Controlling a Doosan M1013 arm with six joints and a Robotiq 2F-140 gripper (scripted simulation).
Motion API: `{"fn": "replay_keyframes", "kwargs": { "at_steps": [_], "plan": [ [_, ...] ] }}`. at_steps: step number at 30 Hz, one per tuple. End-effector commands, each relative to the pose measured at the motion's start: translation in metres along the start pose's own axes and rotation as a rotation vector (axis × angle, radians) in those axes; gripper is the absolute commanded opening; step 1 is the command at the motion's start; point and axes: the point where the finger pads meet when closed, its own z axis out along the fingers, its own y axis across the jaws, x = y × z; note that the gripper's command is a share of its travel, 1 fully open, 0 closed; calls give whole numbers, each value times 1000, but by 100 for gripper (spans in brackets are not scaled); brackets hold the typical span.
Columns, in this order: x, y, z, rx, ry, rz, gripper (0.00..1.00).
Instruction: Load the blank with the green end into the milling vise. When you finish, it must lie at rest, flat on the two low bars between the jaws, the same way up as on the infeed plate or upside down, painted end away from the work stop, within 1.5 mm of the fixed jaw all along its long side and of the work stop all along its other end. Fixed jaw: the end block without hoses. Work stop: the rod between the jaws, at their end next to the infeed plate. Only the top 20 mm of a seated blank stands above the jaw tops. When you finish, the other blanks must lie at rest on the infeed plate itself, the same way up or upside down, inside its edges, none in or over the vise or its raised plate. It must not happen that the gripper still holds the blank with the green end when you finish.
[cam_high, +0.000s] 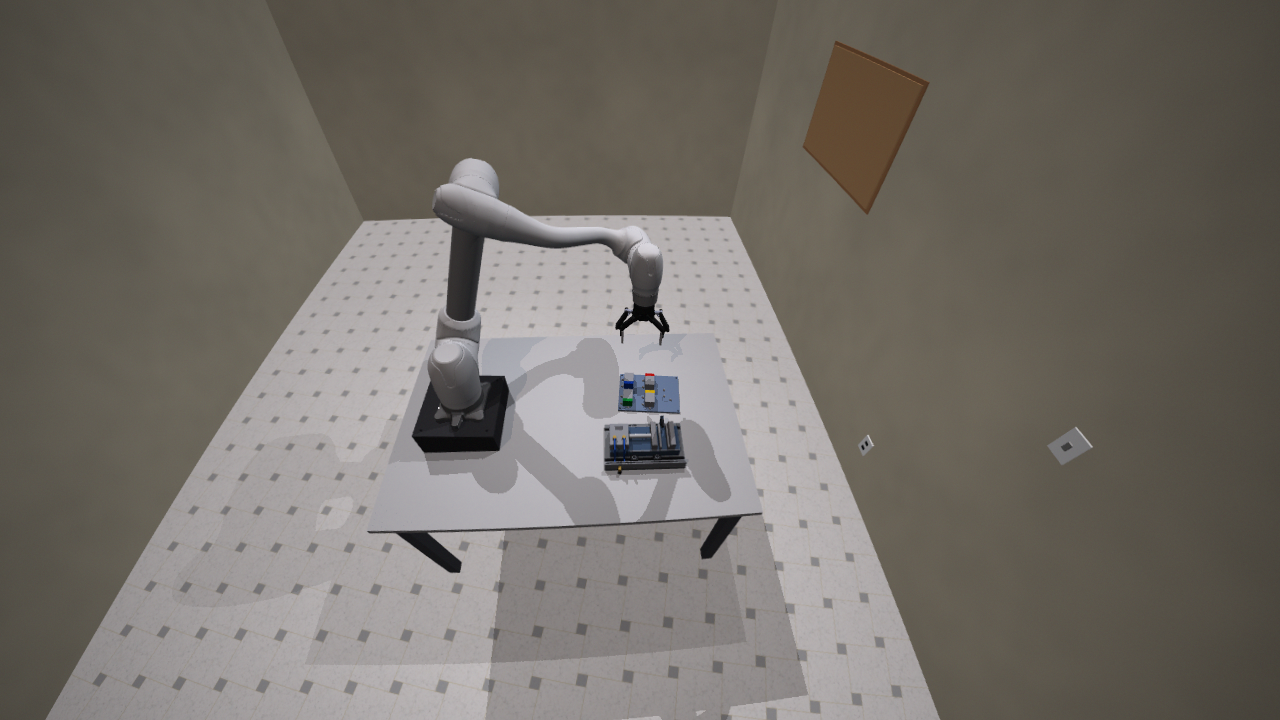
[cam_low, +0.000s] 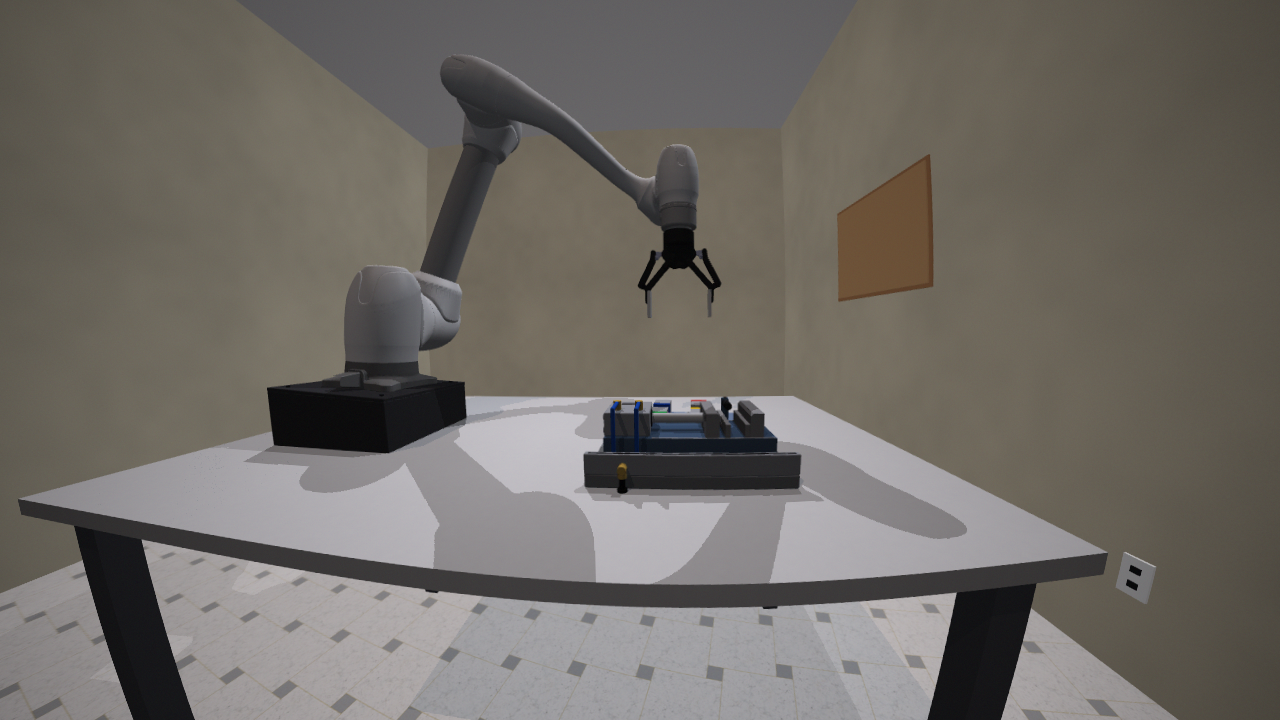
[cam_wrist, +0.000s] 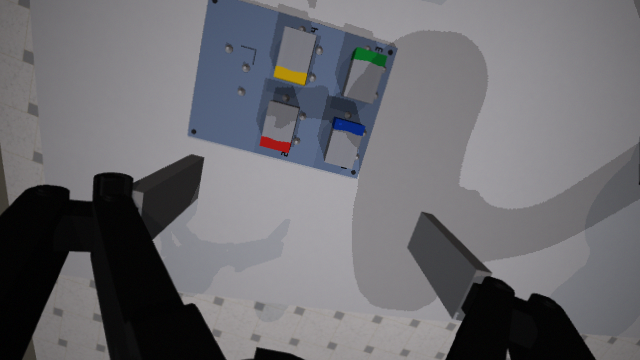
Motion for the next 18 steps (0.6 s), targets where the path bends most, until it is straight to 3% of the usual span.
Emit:
{"fn": "replay_keyframes", "kwargs": {
  "at_steps": [1,18],
  "plan": [
    [0,0,0,0,0,0,100],
    [2,-1,1,0,0,0,100]
  ]
}}
